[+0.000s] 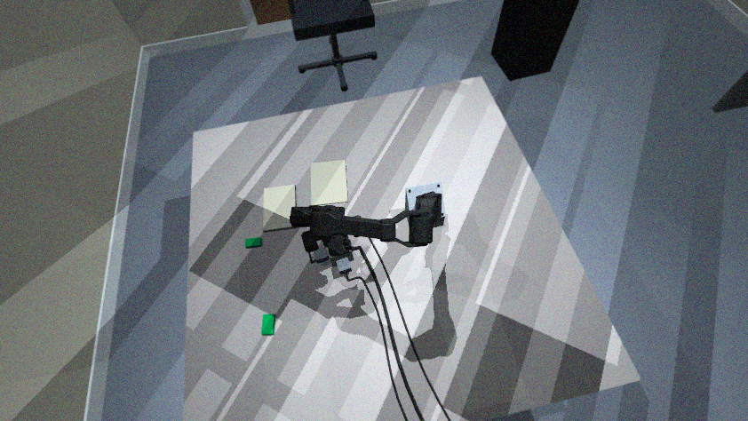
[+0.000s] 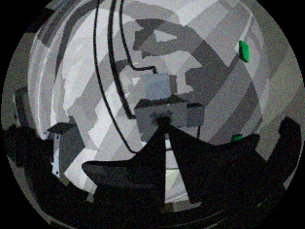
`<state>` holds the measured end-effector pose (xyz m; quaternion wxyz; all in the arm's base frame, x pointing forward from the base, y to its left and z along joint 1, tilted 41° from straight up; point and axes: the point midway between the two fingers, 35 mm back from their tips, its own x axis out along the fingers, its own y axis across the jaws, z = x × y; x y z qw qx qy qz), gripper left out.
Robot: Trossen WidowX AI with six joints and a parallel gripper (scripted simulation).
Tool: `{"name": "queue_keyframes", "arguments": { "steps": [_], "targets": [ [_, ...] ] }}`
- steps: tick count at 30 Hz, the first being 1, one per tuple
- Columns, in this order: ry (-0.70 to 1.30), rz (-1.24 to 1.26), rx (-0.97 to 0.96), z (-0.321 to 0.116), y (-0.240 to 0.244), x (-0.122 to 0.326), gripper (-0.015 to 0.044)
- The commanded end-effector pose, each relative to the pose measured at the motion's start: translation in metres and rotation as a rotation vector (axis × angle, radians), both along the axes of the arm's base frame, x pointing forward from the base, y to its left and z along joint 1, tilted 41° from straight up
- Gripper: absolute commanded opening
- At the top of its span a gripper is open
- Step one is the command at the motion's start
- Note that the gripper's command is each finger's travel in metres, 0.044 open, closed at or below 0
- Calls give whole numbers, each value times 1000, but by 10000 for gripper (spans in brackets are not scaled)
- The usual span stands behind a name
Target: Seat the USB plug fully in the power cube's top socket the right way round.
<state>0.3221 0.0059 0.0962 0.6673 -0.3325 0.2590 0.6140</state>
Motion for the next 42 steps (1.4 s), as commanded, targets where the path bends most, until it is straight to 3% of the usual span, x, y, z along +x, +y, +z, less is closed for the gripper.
{"name": "queue_keyframes", "arguments": {
  "steps": [1, 42],
  "targets": [
    [4, -2, 5, -1, 1, -1, 0],
    [4, -2, 5, -5, 4, 0, 0]
  ]
}}
